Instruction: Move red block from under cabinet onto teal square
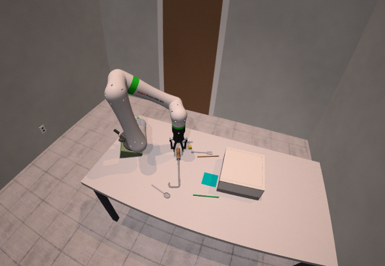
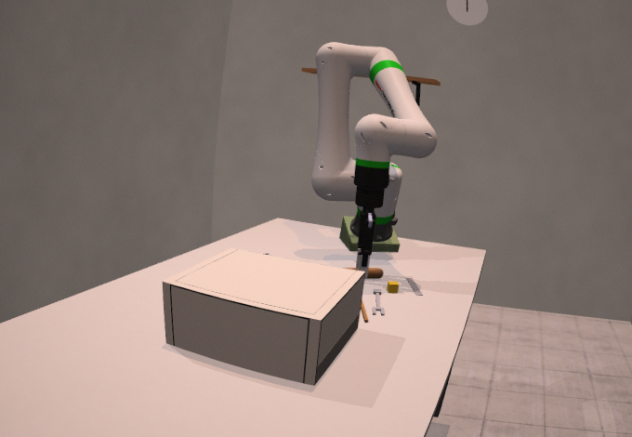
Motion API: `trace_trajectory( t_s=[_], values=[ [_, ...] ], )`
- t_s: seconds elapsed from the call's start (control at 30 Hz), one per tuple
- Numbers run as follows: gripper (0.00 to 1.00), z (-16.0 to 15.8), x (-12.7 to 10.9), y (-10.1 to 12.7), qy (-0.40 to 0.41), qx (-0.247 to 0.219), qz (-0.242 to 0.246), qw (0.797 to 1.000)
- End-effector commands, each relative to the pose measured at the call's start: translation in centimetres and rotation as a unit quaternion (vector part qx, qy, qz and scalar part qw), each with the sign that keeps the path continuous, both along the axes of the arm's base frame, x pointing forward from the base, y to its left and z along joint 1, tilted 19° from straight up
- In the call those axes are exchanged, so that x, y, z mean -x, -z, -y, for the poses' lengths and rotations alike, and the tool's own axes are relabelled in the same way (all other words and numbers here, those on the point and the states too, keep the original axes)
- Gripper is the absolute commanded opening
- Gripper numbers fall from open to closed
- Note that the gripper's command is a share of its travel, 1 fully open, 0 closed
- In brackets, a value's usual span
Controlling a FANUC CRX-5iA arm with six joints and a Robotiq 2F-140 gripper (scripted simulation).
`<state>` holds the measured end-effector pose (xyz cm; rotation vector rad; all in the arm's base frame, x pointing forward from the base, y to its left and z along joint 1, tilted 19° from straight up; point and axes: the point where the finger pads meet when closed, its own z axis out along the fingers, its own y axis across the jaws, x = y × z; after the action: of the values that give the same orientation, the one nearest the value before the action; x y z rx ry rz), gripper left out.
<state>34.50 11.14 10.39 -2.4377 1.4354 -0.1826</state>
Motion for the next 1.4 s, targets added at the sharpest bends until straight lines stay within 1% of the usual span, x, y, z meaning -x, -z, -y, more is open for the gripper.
trace_trajectory(
  t_s=[0.0, 0.43, 1.37],
  values=[
    [0.34, -0.03, -0.05, 0.08, 0.0, 0.0, 0.0, 1.0],
    [0.34, -0.22, -0.3, 1.01, 0.0, 0.0, 0.0, 1.0],
    [0.34, -0.23, -0.32, 1.08, 0.0, 0.0, 0.0, 1.0]
  ],
)
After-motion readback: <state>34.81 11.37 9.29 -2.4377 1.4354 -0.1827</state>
